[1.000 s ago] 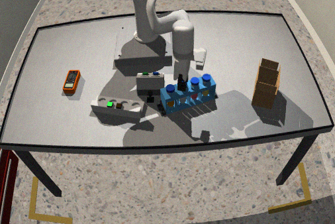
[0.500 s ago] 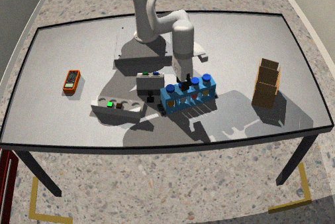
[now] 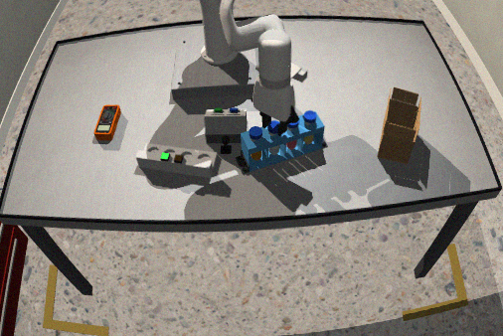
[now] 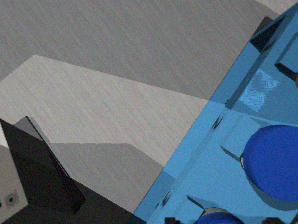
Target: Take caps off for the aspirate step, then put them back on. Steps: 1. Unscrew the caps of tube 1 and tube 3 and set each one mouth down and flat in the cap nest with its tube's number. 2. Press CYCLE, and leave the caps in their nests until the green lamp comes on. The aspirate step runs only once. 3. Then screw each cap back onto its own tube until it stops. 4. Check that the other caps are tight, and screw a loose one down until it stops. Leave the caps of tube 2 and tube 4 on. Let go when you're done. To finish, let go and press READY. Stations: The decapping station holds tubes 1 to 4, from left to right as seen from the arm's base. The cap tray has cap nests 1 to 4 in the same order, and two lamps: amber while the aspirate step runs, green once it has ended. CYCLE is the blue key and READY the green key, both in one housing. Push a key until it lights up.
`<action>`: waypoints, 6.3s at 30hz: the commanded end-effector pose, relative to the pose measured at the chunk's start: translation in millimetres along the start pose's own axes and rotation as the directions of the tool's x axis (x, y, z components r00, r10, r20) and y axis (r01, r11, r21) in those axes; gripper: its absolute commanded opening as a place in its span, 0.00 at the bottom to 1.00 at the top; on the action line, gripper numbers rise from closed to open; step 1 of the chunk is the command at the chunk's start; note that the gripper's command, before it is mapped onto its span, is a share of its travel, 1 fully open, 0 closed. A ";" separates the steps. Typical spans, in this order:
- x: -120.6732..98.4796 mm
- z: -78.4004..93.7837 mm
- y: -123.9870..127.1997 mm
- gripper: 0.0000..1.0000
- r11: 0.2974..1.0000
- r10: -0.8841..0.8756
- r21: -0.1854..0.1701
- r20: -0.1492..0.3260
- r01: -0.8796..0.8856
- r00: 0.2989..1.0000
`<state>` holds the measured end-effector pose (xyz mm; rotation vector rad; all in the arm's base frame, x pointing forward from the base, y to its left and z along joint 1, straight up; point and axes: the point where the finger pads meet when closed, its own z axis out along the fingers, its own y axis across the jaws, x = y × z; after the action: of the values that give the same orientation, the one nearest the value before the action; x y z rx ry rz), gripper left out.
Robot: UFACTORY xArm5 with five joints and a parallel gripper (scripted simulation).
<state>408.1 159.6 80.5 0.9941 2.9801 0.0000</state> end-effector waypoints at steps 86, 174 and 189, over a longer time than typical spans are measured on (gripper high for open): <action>-0.8 -0.7 1.3 0.46 0.470 0.883 -0.004 -0.002 -0.883 0.470; -0.8 -12.2 1.3 0.46 0.576 0.818 -0.004 -0.002 -0.818 0.576; -0.8 -46.3 1.2 0.46 0.576 0.818 -0.004 -0.002 -0.818 0.576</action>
<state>408.2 159.6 116.7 2.2551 2.1870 0.0005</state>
